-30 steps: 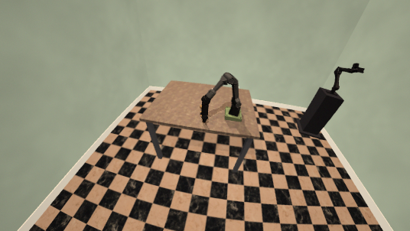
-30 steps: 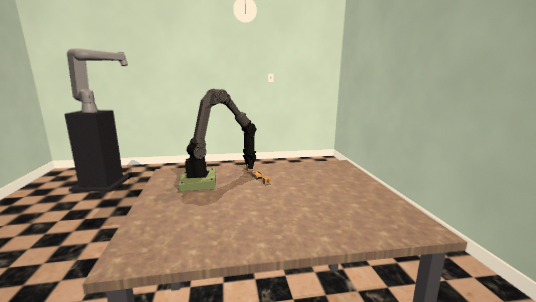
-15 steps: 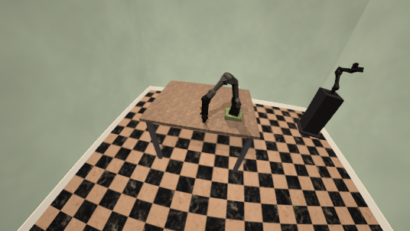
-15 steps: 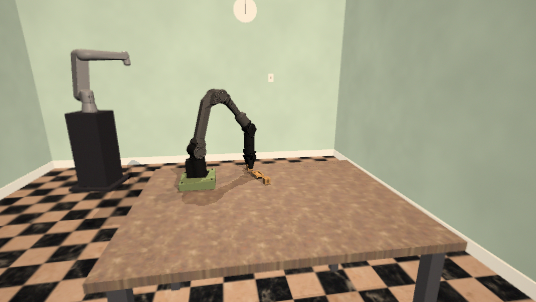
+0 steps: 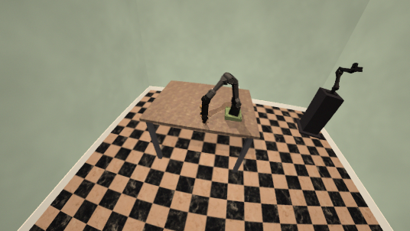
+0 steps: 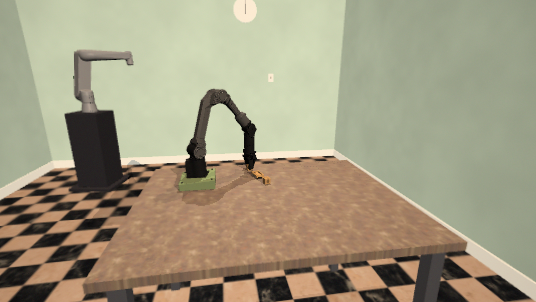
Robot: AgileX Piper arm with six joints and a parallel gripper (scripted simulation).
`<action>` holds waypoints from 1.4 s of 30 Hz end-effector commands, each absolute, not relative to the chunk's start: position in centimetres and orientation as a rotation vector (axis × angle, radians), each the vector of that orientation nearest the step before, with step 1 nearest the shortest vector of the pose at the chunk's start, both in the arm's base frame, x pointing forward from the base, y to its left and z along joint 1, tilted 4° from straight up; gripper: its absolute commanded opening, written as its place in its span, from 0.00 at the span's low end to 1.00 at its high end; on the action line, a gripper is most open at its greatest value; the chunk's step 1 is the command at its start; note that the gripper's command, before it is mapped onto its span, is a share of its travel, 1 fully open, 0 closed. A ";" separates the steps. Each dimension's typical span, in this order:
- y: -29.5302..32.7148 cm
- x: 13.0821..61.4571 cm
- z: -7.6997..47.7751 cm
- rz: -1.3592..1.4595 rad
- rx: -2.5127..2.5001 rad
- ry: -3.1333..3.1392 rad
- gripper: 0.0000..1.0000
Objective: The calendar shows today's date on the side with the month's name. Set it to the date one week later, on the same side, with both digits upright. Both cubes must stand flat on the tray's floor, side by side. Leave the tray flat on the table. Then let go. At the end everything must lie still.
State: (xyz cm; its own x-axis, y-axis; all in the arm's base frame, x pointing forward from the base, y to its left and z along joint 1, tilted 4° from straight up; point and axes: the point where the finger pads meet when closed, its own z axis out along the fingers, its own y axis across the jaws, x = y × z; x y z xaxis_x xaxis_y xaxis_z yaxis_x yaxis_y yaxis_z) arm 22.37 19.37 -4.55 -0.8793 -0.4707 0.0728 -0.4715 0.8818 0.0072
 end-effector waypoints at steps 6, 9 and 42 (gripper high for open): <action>19.3 22.3 -4.5 0.017 0.747 -2.975 0.60; 19.5 22.5 -3.9 0.014 0.748 -2.979 0.60; 19.6 23.0 4.4 0.016 0.747 -2.977 1.00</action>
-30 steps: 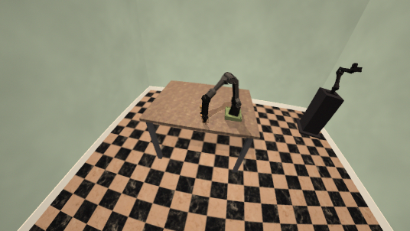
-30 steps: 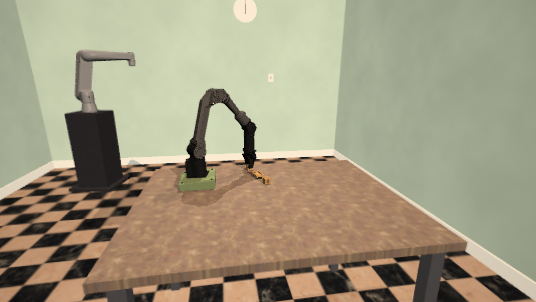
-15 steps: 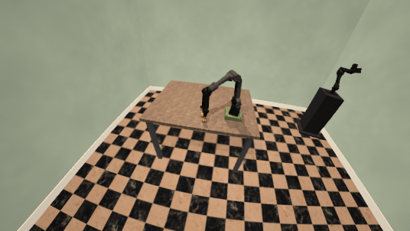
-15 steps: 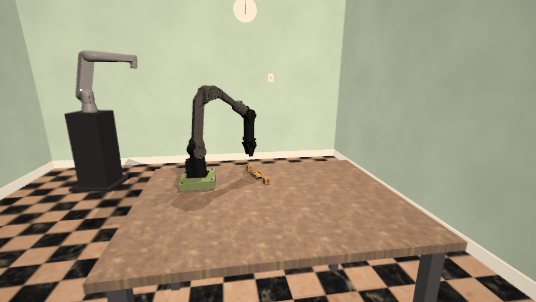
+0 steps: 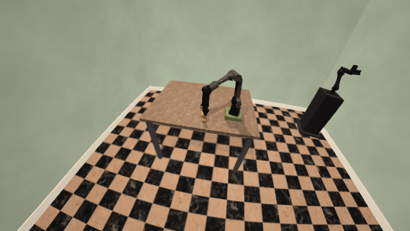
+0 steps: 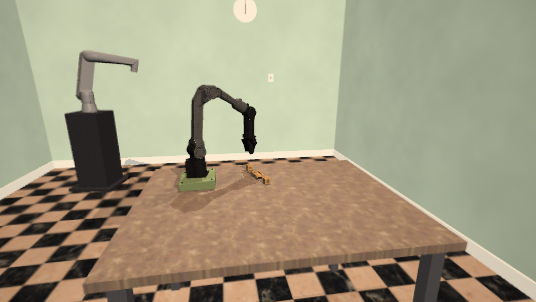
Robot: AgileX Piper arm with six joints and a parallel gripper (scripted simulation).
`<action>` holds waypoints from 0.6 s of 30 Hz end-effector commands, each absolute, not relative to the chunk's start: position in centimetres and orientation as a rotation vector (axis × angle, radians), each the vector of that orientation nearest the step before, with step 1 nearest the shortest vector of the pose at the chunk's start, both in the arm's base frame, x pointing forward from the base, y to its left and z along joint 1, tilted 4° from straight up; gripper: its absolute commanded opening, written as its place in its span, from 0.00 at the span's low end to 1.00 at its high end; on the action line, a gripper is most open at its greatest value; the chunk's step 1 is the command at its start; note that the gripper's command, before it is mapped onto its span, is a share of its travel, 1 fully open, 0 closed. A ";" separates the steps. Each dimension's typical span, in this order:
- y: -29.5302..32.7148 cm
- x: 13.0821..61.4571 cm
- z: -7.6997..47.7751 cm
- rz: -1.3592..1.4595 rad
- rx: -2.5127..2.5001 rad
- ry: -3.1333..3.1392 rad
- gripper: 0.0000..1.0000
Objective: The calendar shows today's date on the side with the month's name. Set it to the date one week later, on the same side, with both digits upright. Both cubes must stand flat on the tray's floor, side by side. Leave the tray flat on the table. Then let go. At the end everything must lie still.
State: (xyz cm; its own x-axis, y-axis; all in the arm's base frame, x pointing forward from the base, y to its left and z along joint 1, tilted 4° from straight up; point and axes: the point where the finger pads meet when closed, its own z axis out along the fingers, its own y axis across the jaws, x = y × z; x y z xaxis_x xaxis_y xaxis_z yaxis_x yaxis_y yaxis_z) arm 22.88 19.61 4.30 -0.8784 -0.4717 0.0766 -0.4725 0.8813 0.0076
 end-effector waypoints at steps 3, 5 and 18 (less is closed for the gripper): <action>19.6 23.0 4.4 0.016 0.747 -2.977 1.00; 19.6 23.0 4.4 0.016 0.747 -2.977 1.00; 19.6 23.0 4.4 0.016 0.753 -2.976 1.00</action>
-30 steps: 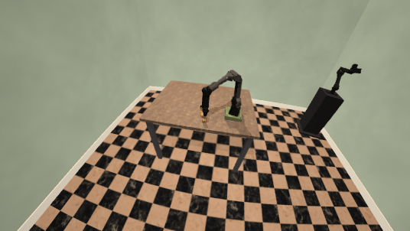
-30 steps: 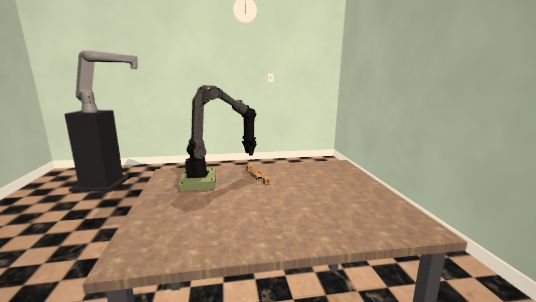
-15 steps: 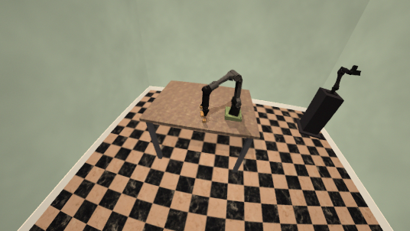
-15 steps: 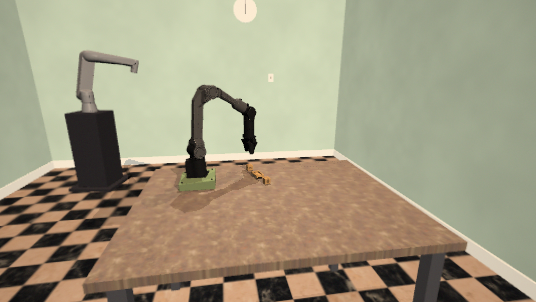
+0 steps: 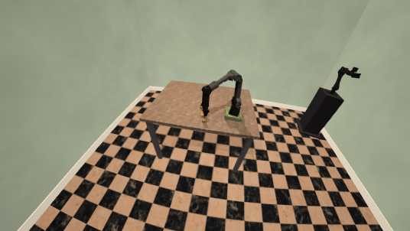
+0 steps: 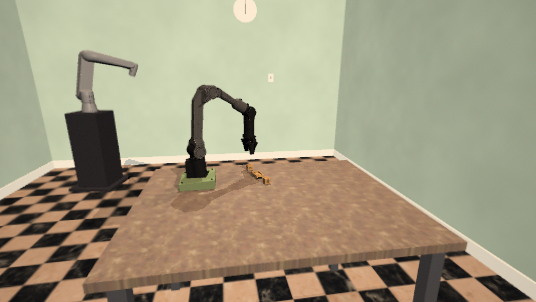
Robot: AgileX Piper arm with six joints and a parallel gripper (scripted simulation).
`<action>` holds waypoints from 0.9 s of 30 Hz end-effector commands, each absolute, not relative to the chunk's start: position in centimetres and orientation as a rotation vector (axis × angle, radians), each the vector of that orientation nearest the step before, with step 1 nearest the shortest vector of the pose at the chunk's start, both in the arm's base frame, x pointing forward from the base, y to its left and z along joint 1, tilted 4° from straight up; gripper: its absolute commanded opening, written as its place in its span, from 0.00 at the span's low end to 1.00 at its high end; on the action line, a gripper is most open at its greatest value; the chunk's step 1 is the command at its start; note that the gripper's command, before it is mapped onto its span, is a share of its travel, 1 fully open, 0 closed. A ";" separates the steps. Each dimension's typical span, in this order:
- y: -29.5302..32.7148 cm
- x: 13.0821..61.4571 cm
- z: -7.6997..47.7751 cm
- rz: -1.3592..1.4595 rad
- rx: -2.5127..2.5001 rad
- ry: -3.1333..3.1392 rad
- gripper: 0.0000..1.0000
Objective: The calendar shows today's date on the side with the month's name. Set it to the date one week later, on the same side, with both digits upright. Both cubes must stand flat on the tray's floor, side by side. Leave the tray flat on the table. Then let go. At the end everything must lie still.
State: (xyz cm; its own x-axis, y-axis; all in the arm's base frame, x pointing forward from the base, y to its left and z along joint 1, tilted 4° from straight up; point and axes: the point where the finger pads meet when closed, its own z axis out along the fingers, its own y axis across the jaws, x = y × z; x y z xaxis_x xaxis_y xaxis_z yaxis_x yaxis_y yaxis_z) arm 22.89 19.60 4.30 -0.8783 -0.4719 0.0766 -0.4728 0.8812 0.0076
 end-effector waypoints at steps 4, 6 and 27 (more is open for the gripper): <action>19.5 23.1 4.4 0.015 0.767 -2.972 1.00; 19.3 23.3 4.4 0.015 0.797 -2.964 1.00; 10.9 29.7 3.7 -0.029 1.869 -2.440 1.00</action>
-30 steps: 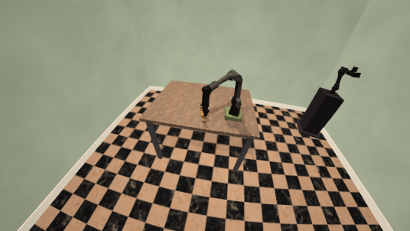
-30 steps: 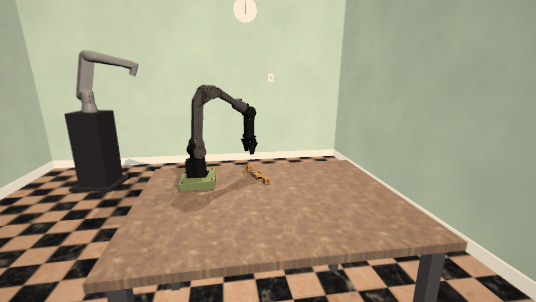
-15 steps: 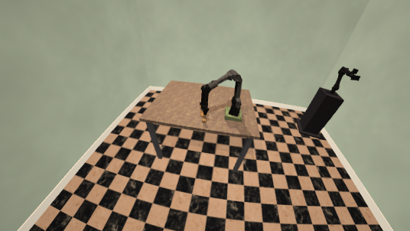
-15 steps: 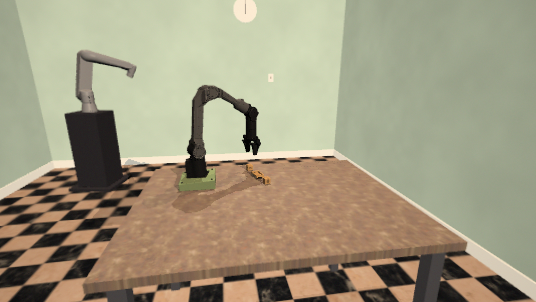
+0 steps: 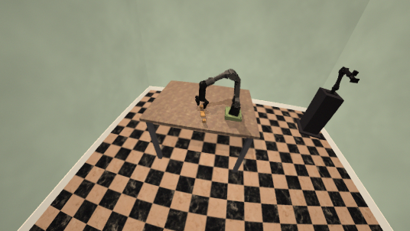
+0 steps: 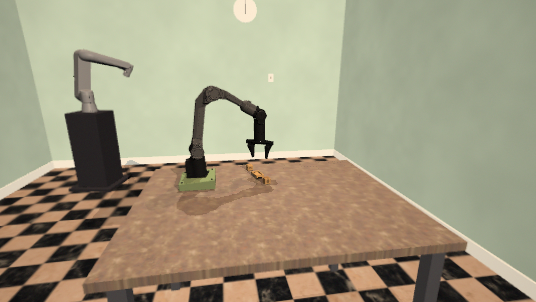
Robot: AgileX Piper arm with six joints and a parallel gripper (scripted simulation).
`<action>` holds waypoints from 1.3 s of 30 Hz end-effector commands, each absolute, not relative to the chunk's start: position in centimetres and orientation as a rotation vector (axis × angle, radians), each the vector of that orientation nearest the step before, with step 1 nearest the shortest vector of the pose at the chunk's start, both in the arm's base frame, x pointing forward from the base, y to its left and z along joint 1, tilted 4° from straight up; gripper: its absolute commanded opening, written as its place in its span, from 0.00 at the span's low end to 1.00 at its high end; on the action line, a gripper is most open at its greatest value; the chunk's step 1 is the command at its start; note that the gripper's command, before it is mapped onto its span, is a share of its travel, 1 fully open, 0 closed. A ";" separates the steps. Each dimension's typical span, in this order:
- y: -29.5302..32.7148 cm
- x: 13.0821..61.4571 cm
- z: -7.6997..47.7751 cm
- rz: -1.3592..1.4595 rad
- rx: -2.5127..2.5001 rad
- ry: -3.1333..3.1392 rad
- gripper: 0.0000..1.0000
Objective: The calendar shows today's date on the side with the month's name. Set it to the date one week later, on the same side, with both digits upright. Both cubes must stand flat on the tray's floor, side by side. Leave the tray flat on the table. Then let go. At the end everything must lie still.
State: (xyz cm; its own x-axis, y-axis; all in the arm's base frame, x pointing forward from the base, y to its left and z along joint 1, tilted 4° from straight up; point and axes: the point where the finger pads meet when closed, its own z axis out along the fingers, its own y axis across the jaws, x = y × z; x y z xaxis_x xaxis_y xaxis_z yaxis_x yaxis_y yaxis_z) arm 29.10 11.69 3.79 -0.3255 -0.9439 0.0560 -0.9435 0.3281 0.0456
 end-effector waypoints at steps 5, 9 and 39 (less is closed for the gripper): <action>7.4 31.3 3.5 -0.043 2.192 -2.157 1.00; 5.4 32.0 3.4 -0.051 2.347 -1.990 1.00; 0.8 33.0 3.1 -0.066 2.646 -1.578 0.60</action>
